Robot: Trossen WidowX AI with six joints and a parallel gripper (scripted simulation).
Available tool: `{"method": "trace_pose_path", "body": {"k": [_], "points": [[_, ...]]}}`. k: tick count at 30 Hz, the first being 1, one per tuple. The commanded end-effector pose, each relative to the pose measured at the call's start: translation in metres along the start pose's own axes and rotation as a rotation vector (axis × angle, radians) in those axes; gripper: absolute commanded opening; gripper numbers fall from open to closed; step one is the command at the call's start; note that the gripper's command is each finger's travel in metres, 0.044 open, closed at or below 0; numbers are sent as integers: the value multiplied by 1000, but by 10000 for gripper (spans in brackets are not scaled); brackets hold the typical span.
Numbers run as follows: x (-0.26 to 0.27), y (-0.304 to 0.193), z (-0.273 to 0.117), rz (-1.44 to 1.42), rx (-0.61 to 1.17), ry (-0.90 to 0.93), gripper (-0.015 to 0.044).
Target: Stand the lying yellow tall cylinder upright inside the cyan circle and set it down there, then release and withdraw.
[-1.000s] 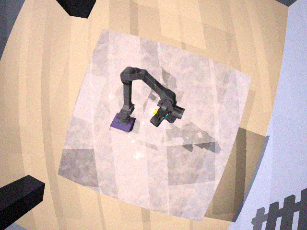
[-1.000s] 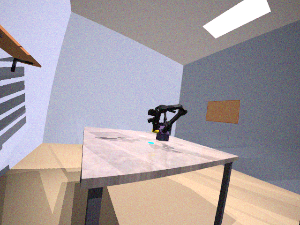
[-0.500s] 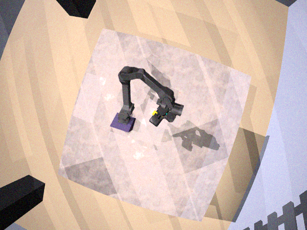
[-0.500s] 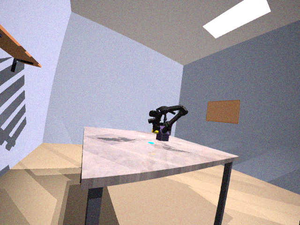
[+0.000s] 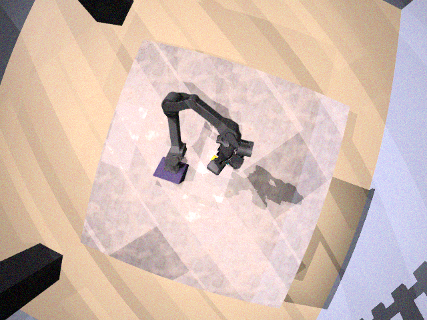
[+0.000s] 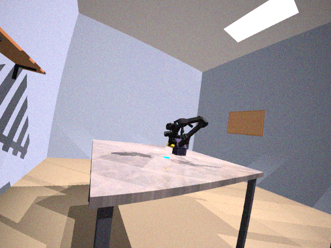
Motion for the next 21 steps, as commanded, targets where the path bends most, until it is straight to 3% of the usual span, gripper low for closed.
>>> {"method": "trace_pose_path", "body": {"k": [1,21], "points": [[0,-2,1,0,-20,-17,105],[1,-7,6,-4,-125,-91,105]]}}
Point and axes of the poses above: the point midway between the two fingers, 35 mm back from their tips, its own z axis out along the fingers, its own x axis across the jaws, y = z × x, the point moved 5 cm from there along -z, back along the fingers, and after that the axes turned 1 degree about z, right-handed, at the moved point
